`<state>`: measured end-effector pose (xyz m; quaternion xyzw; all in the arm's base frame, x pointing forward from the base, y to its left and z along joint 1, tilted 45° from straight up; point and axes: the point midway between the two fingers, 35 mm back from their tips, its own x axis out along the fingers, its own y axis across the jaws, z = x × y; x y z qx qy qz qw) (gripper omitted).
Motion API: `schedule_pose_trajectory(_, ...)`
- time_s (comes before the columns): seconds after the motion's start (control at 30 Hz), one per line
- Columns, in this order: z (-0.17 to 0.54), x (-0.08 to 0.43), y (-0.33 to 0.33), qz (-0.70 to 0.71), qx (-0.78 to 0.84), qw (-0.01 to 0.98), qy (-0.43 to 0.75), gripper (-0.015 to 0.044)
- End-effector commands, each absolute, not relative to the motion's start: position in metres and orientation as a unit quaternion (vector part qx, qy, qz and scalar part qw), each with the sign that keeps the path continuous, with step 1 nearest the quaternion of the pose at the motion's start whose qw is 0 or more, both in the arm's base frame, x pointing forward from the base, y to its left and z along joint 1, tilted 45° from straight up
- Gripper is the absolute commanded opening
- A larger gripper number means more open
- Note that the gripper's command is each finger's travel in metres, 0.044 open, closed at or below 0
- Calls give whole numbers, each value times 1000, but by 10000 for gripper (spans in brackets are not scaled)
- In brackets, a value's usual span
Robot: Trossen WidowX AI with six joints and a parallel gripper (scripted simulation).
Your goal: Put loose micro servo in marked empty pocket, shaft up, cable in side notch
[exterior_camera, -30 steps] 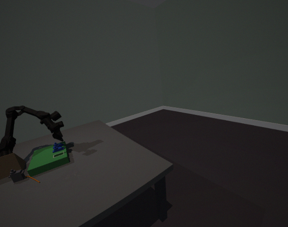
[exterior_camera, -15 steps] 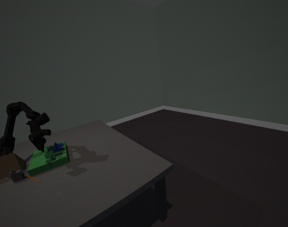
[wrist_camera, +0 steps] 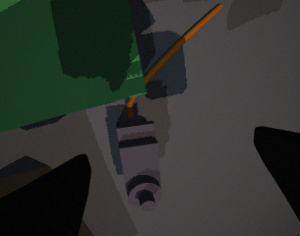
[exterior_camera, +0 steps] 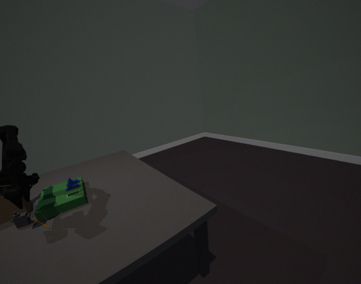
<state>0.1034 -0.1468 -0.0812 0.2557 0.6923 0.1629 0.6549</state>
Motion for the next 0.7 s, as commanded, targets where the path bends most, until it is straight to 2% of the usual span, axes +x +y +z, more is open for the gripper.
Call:
schedule_pose_trajectory(0.0, -83, 74, -129, 203, 308, 653, 661, 440)
schedule_pose_trajectory(0.67, -102, 72, -108, 209, 316, 654, 655, 440)
